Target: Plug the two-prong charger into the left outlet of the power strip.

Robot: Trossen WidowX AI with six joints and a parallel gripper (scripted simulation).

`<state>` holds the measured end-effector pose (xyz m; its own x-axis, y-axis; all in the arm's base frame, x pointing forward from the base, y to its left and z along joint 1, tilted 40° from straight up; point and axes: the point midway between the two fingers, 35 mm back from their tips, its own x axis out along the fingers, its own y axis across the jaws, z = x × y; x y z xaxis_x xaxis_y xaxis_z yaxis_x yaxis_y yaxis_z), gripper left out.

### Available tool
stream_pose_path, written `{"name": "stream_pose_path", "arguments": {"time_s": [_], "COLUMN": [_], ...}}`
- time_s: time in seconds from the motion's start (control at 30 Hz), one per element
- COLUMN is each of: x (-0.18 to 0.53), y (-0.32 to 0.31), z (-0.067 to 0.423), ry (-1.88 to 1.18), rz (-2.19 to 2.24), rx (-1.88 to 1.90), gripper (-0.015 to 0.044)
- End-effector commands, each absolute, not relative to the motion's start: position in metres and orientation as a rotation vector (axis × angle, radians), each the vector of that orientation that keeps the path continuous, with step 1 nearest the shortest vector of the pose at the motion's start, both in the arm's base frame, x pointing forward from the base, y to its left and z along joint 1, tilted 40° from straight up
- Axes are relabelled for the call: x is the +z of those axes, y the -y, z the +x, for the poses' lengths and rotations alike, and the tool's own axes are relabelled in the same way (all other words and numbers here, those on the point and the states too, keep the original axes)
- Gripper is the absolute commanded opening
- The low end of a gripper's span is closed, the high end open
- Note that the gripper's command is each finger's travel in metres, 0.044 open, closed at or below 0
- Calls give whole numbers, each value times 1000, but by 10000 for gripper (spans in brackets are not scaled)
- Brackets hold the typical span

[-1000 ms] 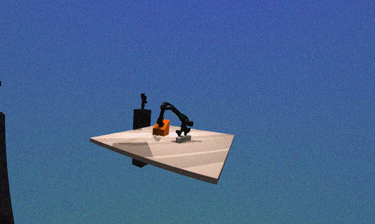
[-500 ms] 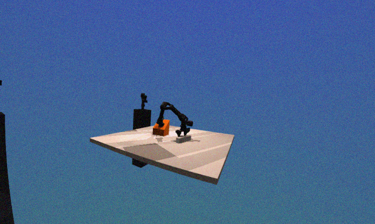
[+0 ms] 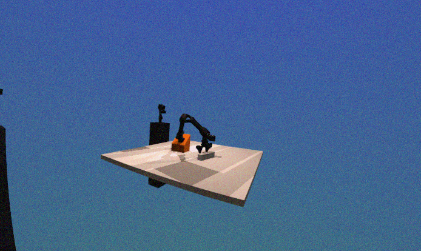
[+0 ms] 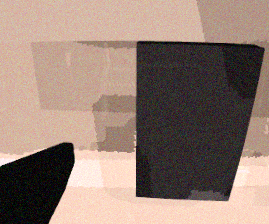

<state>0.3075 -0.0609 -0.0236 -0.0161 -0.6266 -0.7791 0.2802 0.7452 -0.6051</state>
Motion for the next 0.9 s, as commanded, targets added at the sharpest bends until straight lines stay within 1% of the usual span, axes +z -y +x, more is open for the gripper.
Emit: {"name": "stream_pose_path", "arguments": {"time_s": [0.0,0.87], "x": [-23,-31], "y": [60,54], "z": [303,274], "ry": [-1407,-1408], "rz": [-304,-304], "rx": [-740,-740], "gripper": [440,440]}}
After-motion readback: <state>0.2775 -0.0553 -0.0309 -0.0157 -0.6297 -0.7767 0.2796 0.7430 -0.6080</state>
